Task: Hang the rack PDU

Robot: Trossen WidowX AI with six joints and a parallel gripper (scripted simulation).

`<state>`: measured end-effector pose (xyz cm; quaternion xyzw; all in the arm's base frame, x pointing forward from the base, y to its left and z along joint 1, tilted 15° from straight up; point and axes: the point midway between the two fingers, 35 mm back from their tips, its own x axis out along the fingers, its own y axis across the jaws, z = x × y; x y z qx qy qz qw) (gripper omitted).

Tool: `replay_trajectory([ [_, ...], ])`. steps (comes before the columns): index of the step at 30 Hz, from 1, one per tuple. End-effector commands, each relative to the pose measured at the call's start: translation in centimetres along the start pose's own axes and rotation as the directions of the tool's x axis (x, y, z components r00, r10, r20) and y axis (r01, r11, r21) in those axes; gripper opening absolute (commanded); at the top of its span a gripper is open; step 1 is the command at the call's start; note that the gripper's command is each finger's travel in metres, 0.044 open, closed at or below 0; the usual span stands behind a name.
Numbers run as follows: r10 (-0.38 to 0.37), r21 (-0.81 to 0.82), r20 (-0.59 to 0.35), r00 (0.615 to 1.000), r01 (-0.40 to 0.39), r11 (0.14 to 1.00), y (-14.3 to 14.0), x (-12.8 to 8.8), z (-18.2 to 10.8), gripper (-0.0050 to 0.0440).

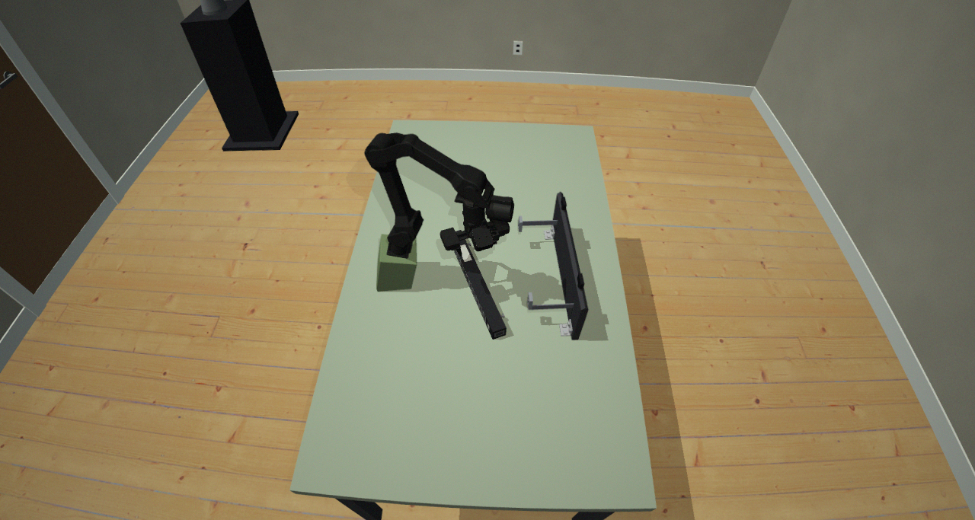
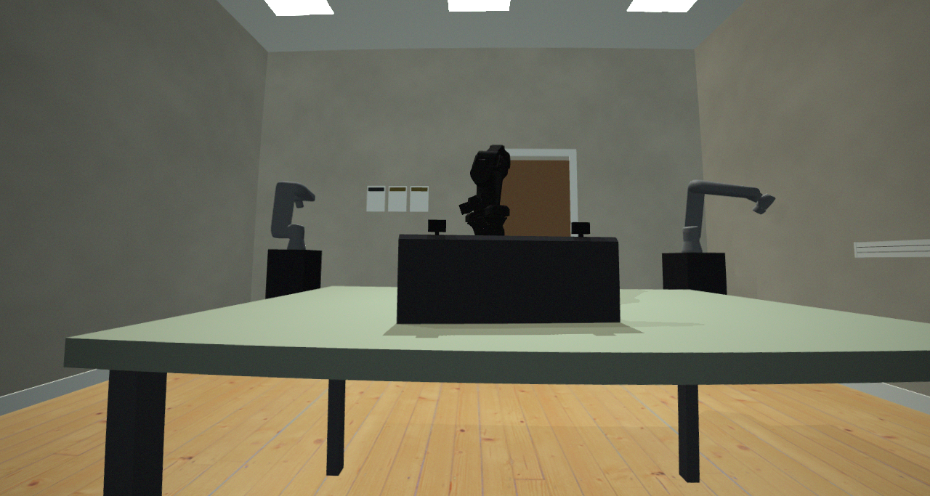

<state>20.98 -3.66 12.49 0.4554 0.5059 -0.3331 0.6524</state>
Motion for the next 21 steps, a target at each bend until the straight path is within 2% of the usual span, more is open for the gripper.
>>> replay_trajectory([
  [1,-0.016,0.000,-0.009,1.000,0.016,1.000,0.0,3.7,-0.2,0.0440],
  [2,-0.029,0.001,-0.018,0.999,0.029,1.000,-0.4,4.9,-0.5,0.0440],
  [5,-0.016,0.000,-0.010,1.000,0.016,1.000,-0.3,6.2,-0.4,0.0440],
  [12,-0.015,0.000,-0.011,1.000,0.015,1.000,-0.2,6.5,-0.4,0.0440],
  [16,-0.016,0.000,-0.010,1.000,0.016,1.000,-0.3,9.7,-0.5,0.0440],
  [21,-0.014,0.000,-0.011,1.000,0.014,1.000,-0.3,9.9,-0.4,0.0440],
])
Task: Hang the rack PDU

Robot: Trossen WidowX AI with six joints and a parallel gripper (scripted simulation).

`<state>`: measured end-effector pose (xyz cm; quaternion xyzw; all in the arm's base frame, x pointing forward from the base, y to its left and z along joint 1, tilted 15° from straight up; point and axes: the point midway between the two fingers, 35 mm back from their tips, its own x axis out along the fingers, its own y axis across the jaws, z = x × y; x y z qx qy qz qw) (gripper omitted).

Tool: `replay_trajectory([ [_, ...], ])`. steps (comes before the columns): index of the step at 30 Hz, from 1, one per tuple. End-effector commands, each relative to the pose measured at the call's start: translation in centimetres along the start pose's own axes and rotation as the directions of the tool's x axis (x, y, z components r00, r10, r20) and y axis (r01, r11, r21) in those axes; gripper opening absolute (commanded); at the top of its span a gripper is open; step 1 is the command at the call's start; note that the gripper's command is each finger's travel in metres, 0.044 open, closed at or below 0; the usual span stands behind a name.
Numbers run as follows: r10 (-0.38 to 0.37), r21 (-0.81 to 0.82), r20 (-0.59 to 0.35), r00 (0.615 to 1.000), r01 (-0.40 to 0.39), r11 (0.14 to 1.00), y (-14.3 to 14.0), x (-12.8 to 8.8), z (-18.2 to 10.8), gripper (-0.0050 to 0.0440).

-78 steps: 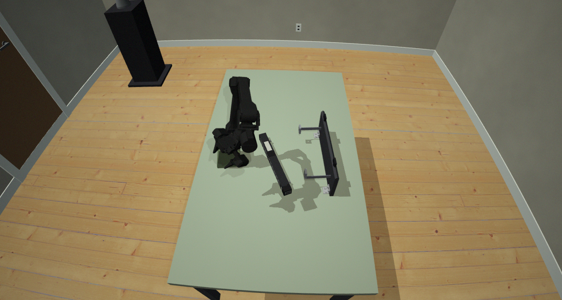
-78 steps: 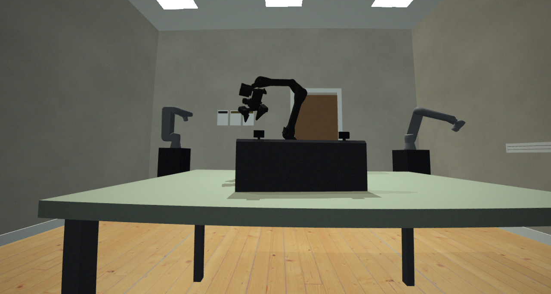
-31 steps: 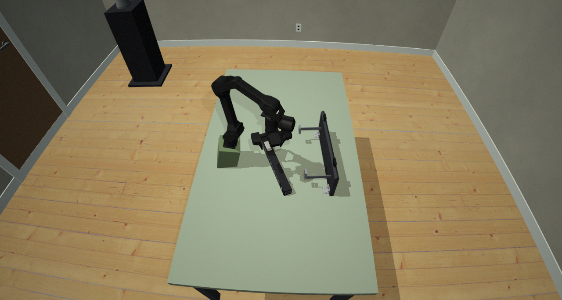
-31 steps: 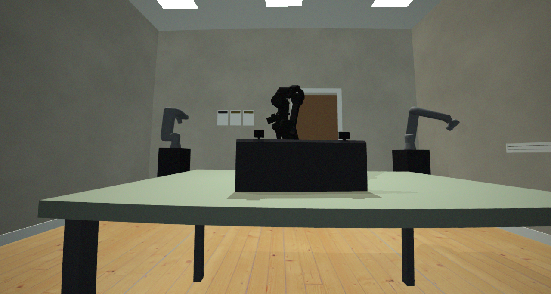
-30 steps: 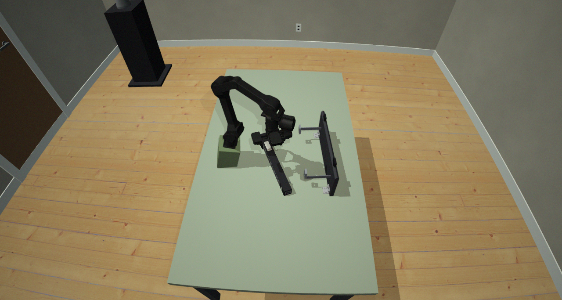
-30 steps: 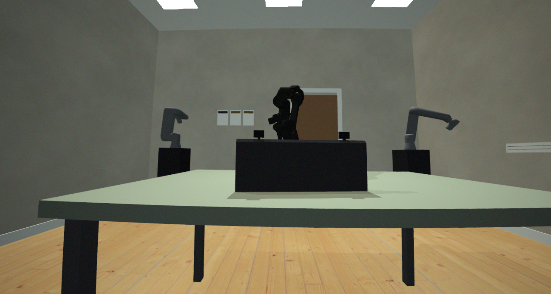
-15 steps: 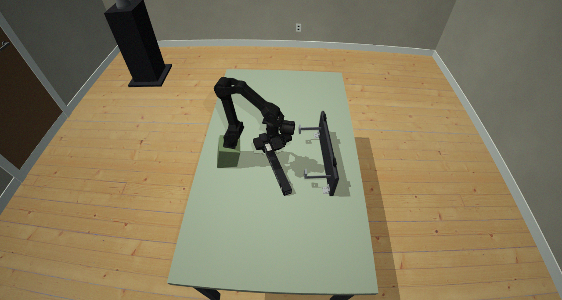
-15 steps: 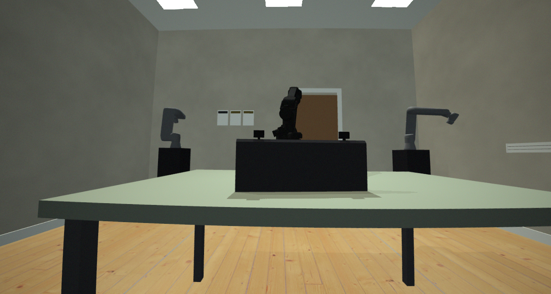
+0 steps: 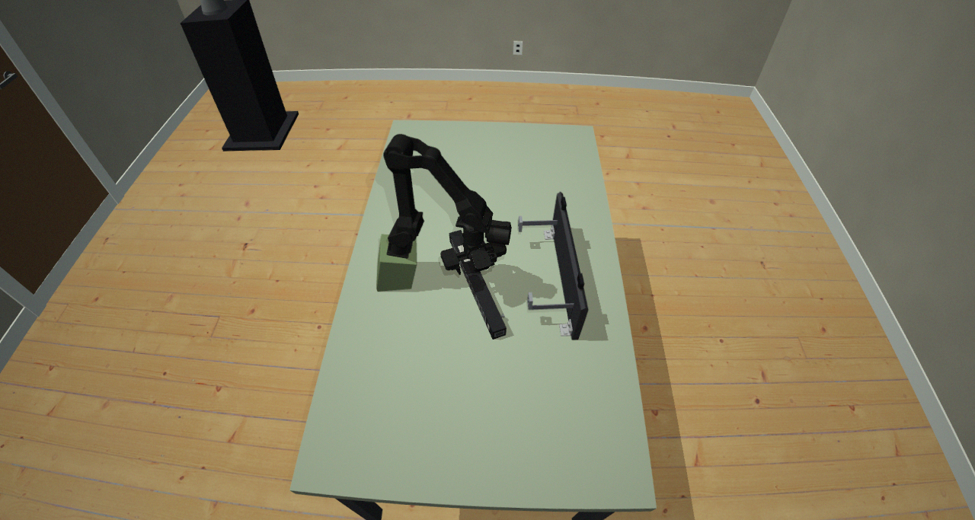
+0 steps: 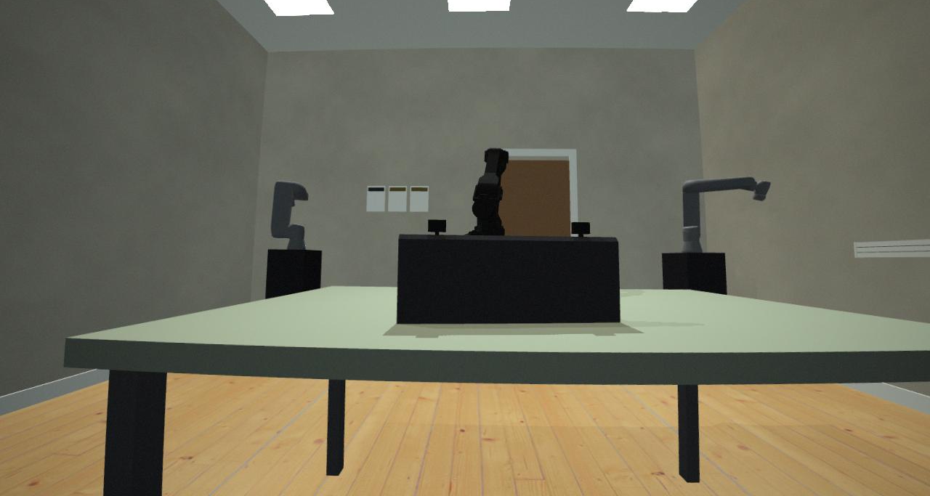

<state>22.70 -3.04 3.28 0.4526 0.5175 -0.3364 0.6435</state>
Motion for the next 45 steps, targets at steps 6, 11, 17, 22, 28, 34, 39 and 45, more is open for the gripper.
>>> replay_trajectory([
  [6,0.009,0.000,0.009,1.000,-0.009,1.000,0.5,2.7,0.3,0.0440],
  [11,0.009,0.000,0.009,1.000,-0.009,1.000,0.5,4.9,0.3,0.0440],
  [17,0.009,0.000,0.008,1.000,-0.009,1.000,0.4,6.0,0.2,0.0440],
  [22,0.009,0.000,0.008,1.000,-0.009,1.000,0.3,6.8,0.2,0.0440],
  [28,0.009,0.000,0.008,1.000,-0.009,1.000,0.3,7.3,0.2,0.0440],
  [34,0.023,-0.002,0.015,1.000,-0.023,1.000,0.7,7.1,0.5,0.0320],
  [39,0.023,-0.002,0.015,1.000,-0.023,1.000,0.7,7.1,0.5,0.0265],
  [45,0.023,-0.002,0.015,1.000,-0.023,1.000,0.7,7.1,0.5,0.0239],
])
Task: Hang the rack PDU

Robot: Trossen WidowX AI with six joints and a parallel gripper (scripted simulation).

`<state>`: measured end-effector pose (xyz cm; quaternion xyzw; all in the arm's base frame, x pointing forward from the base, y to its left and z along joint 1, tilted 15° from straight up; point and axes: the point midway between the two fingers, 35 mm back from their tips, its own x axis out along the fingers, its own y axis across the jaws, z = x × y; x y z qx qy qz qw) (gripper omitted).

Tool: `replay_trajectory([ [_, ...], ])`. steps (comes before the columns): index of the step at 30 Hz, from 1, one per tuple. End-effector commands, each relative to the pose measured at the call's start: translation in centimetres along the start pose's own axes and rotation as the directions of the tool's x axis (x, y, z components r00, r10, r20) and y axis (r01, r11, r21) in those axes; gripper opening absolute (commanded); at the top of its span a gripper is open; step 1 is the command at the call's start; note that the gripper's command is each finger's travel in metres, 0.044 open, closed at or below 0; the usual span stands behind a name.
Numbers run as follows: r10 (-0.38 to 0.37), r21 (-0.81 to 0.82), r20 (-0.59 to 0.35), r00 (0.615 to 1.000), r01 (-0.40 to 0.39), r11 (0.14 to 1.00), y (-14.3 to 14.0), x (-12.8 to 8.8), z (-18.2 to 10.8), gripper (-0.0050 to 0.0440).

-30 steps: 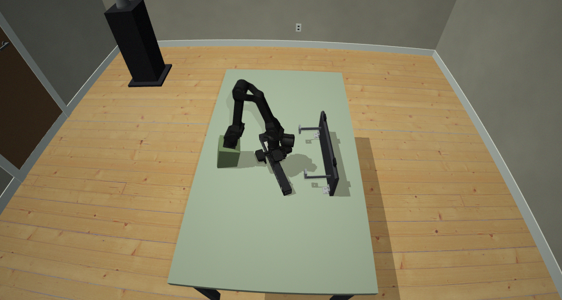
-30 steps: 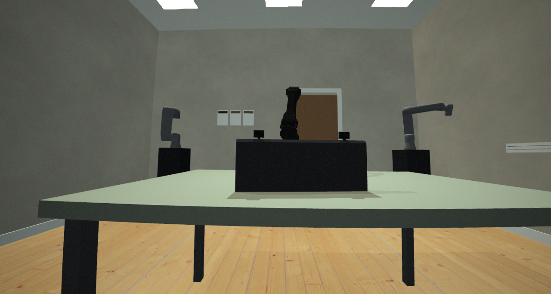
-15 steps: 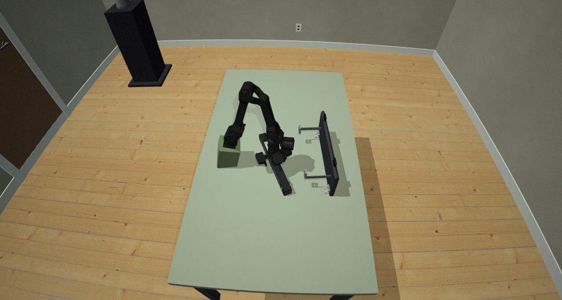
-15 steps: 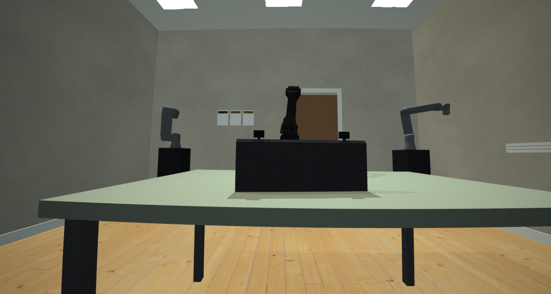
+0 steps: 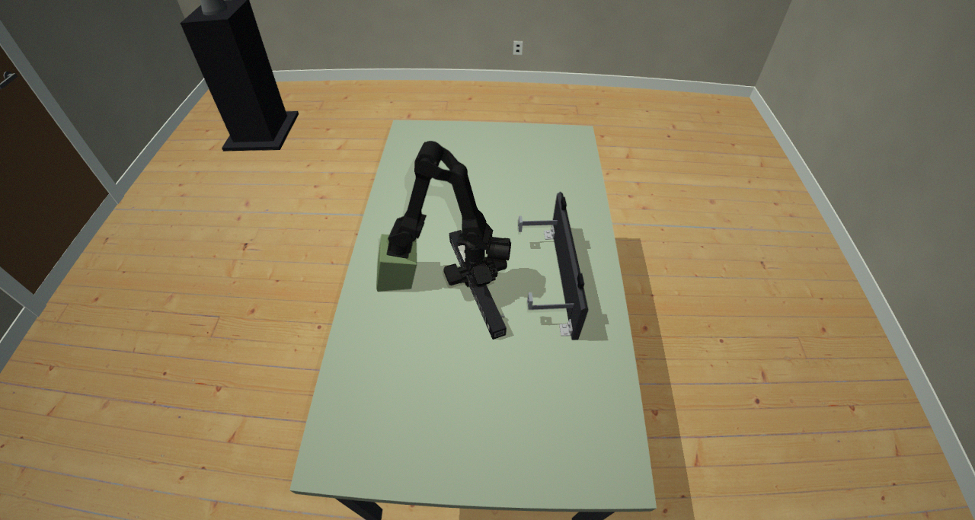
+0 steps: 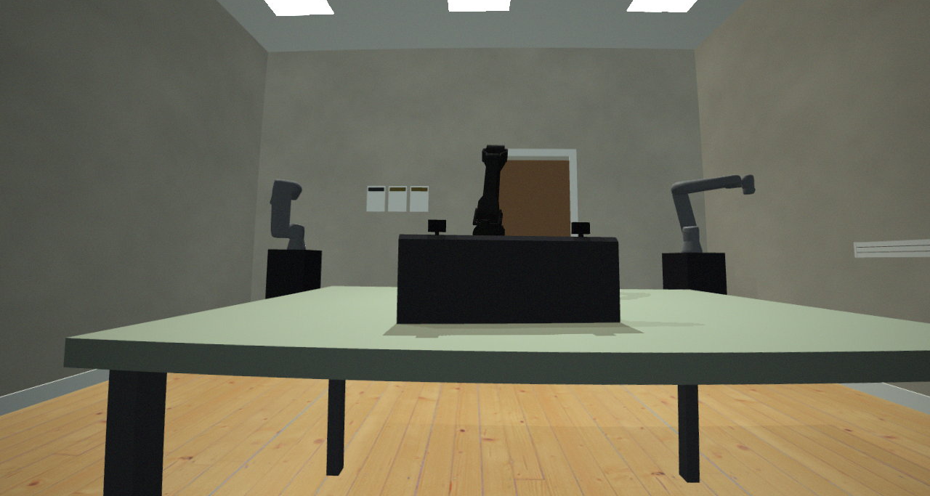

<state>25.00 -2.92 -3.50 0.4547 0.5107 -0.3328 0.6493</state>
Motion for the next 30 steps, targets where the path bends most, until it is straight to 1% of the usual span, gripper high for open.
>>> replay_trajectory([
  [1,0.006,0.000,0.005,1.000,-0.006,1.000,0.2,-0.1,0.1,0.0232],
  [11,0.006,0.000,0.005,1.000,-0.006,1.000,0.2,-0.1,0.1,0.0165],
  [14,0.006,0.000,0.005,1.000,-0.006,1.000,0.2,-0.1,0.1,0.0159],
  [18,-0.001,0.001,0.000,1.000,0.001,1.000,0.1,0.0,0.0,0.0063],
  [19,0.017,-0.001,0.011,1.000,-0.017,1.000,0.7,-0.5,0.4,0.0039],
  [21,0.022,-0.003,0.015,1.000,-0.021,1.000,1.0,-1.3,0.6,0.0000],
  [28,0.022,-0.003,0.016,1.000,-0.022,1.000,1.6,-5.7,1.1,-0.0003],
  [30,0.022,-0.003,0.016,1.000,-0.022,1.000,1.6,-5.7,1.1,-0.0003],
])
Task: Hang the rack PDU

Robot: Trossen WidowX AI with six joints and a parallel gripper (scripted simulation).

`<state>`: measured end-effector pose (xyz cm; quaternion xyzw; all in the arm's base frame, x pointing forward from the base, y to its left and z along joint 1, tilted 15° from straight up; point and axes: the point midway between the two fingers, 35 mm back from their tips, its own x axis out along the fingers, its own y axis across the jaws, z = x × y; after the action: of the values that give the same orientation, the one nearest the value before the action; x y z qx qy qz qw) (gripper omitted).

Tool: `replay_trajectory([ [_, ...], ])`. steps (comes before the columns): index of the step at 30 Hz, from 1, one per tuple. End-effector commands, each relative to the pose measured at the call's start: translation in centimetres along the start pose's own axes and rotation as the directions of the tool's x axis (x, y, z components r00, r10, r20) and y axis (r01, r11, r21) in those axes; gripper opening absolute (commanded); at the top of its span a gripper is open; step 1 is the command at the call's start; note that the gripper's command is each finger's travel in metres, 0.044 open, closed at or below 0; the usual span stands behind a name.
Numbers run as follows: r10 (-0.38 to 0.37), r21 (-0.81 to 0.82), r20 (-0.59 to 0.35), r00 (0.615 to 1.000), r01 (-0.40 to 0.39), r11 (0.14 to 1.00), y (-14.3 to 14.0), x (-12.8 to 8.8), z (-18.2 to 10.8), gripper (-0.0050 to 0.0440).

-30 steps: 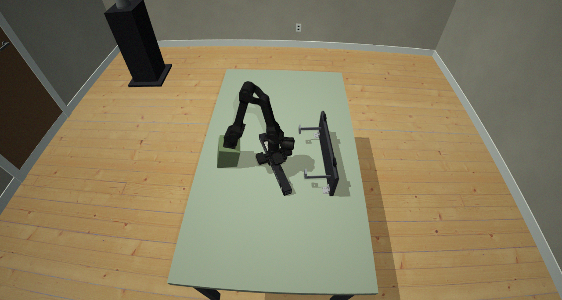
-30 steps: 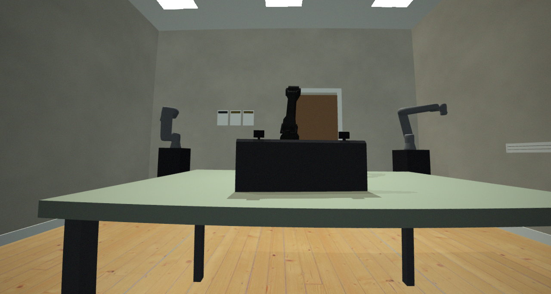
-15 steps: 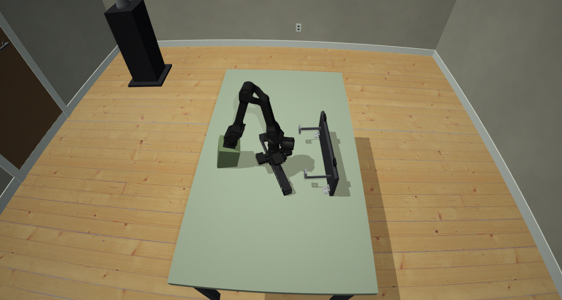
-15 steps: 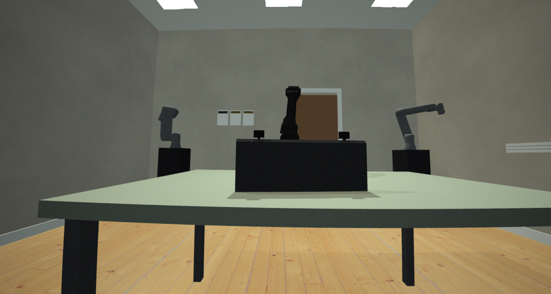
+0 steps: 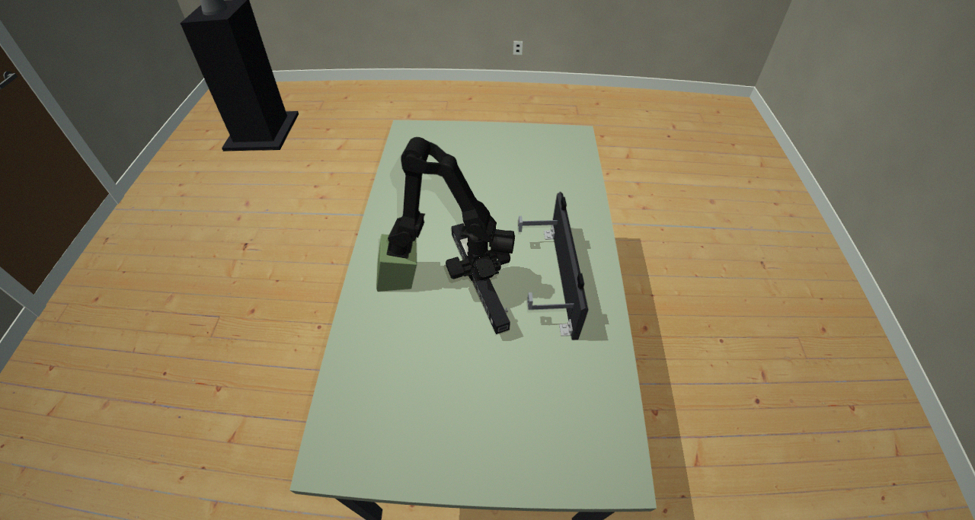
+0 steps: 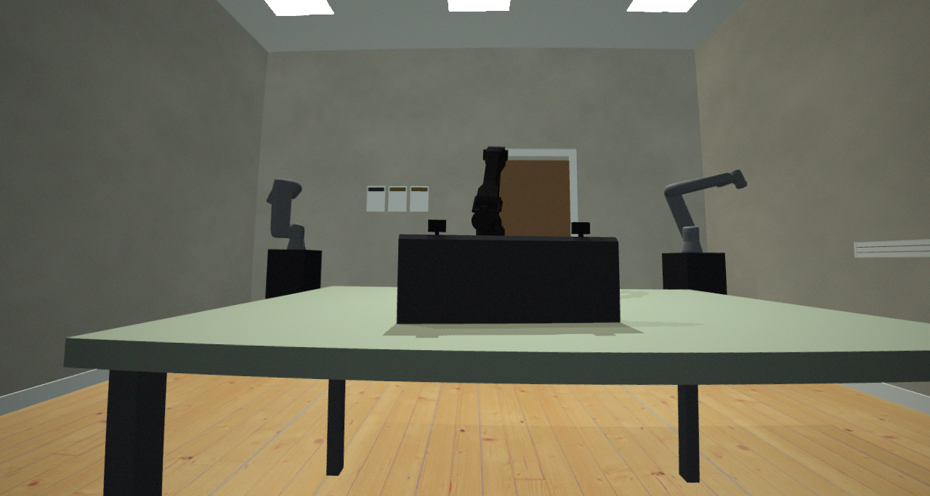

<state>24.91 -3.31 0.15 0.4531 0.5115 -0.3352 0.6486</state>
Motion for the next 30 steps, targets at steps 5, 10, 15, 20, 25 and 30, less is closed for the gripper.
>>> replay_trajectory([
  [5,0.029,-0.004,0.015,0.999,-0.029,1.000,0.8,-5.4,0.5,-0.0005],
  [10,0.028,-0.004,0.015,0.999,-0.028,1.000,0.4,-8.6,0.2,-0.0042],
  [15,0.030,-0.004,0.012,0.999,-0.030,1.000,-0.2,-10.9,-0.3,-0.0050],
  [20,0.029,-0.003,0.014,0.999,-0.029,1.000,-0.3,-11.0,-0.2,-0.0050],
  [25,0.013,0.061,0.009,1.000,-0.014,0.998,1.1,-9.8,0.1,-0.0050],
  [30,0.016,0.183,0.012,1.000,-0.018,0.983,3.7,-7.9,0.5,-0.0050],
])
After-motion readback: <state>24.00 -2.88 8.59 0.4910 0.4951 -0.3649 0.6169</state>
